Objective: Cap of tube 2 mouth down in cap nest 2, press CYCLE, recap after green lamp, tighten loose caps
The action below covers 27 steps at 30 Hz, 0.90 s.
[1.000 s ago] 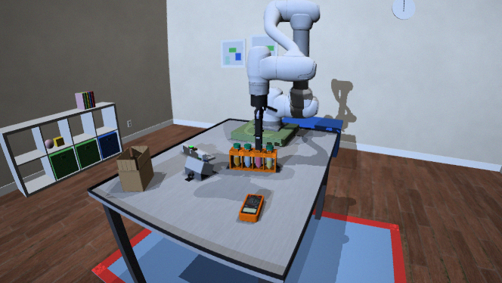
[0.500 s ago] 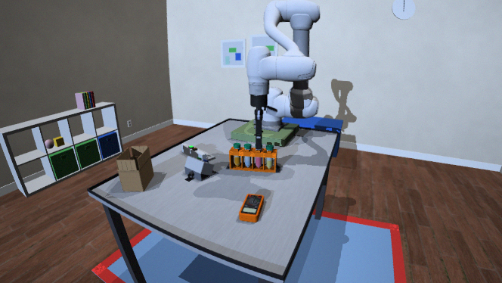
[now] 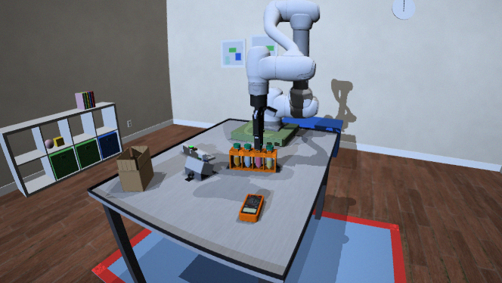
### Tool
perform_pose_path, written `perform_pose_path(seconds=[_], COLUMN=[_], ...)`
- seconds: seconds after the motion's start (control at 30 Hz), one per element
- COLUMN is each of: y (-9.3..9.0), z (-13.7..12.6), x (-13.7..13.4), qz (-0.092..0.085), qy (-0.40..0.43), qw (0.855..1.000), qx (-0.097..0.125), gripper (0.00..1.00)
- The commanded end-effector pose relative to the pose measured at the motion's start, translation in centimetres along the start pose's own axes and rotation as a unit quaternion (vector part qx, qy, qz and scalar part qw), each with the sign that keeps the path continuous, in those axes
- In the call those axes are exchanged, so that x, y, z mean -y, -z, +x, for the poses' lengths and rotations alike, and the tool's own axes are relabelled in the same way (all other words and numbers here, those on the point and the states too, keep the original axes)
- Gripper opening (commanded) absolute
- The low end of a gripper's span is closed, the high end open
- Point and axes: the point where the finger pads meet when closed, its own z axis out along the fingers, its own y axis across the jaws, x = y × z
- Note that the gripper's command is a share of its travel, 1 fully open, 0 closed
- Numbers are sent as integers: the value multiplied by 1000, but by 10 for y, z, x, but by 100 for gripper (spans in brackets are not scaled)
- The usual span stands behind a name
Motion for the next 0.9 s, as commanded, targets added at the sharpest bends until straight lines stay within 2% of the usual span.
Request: perform_pose_path(seconds=[0.0,0.27,0.37,0.57,0.73,0.87], y=[2,2,4,4,4,4], z=[0,0,0,1,0,0], x=[-1,-1,-2,-2,-2,-2], qz=[-1,-1,-1,-1,-1,-1], qy=[-5,-5,19,135,233,244], qw=[1000,1000,1000,991,973,970], qx=[1,1,3,0,-1,-1], gripper=[41,41,41,41,41,41])
